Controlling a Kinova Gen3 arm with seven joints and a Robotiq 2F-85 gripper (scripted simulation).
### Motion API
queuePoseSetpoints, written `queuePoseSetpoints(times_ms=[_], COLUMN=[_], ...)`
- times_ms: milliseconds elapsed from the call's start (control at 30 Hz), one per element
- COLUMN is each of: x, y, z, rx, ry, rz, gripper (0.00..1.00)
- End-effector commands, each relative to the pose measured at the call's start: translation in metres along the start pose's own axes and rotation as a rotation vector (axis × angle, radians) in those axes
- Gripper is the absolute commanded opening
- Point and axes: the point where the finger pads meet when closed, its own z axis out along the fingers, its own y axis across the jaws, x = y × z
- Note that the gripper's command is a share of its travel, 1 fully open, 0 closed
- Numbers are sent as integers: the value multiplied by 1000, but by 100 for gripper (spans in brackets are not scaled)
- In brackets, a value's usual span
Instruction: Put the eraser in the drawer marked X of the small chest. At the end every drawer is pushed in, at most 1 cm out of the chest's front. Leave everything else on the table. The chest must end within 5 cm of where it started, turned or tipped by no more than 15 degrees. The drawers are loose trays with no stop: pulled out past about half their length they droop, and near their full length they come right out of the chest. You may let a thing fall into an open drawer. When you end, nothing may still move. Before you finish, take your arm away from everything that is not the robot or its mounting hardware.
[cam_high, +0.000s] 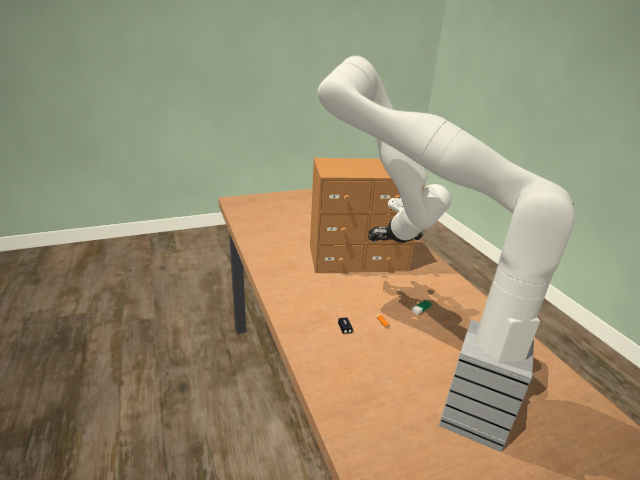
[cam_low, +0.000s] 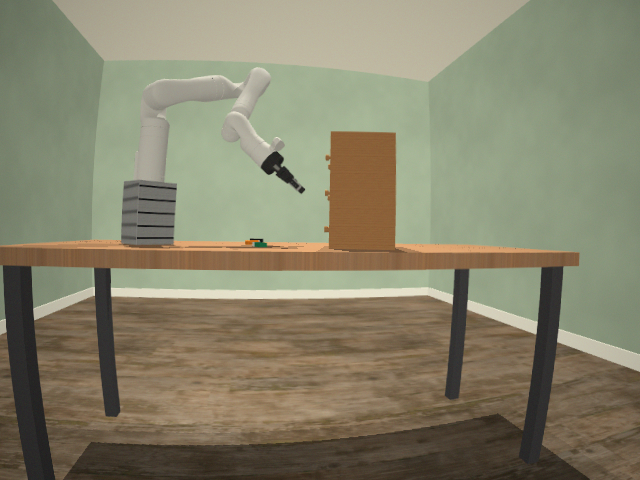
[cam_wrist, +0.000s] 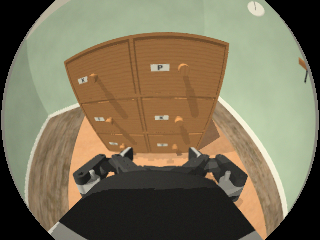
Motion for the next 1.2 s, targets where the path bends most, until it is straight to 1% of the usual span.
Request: queuePoseSetpoints(times_ms=[0,67,567,633,1133,1167], x=[-8,-8,-10,-10,-12,-12], y=[3,3,3,3,3,3], z=[3,3,15,15,25,25], rx=[-7,-7,-7,-7,-6,-6], ry=[5,5,113,113,214,214], rz=[-14,-14,-15,-15,-15,-15], gripper=[100,100,100,100,100,100])
